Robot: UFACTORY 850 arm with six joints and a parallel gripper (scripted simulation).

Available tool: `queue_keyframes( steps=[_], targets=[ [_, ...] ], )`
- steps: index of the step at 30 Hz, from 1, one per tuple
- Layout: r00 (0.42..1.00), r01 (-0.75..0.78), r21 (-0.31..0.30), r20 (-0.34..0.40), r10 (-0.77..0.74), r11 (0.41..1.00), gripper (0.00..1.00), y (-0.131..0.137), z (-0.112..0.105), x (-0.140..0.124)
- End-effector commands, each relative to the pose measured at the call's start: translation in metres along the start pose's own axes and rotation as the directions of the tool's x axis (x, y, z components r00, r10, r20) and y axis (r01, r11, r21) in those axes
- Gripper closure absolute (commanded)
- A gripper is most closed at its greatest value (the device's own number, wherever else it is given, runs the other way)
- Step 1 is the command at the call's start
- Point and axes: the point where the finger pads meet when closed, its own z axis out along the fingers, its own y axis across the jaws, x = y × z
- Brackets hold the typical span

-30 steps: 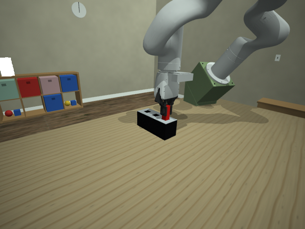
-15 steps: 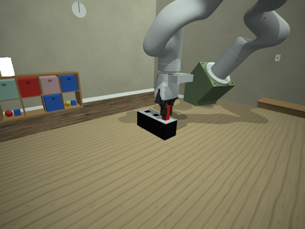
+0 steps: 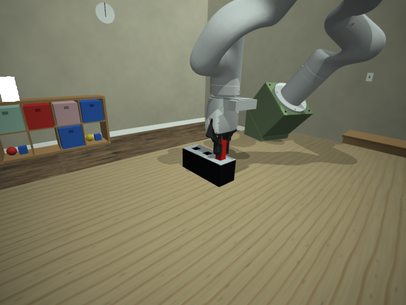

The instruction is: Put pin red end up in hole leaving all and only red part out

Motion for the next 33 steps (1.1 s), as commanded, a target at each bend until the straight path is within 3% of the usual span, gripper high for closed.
queue_keyframes(
  steps=[1,30,31,33],
  targets=[
    [1.000,0.001,-0.003,0.001,-0.001,1.000,1.00,0.0020,-0.0009,-0.0002],
    [1.000,0.000,-0.002,0.001,0.000,1.000,1.00,0.0011,-0.0015,0.0003],
    [1.000,0.000,-0.002,0.001,0.000,1.000,0.00,0.0011,-0.0015,0.0003],
    [1.000,0.000,-0.002,0.001,0.000,1.000,0.00,0.0011,-0.0015,0.0003]
  ],
)
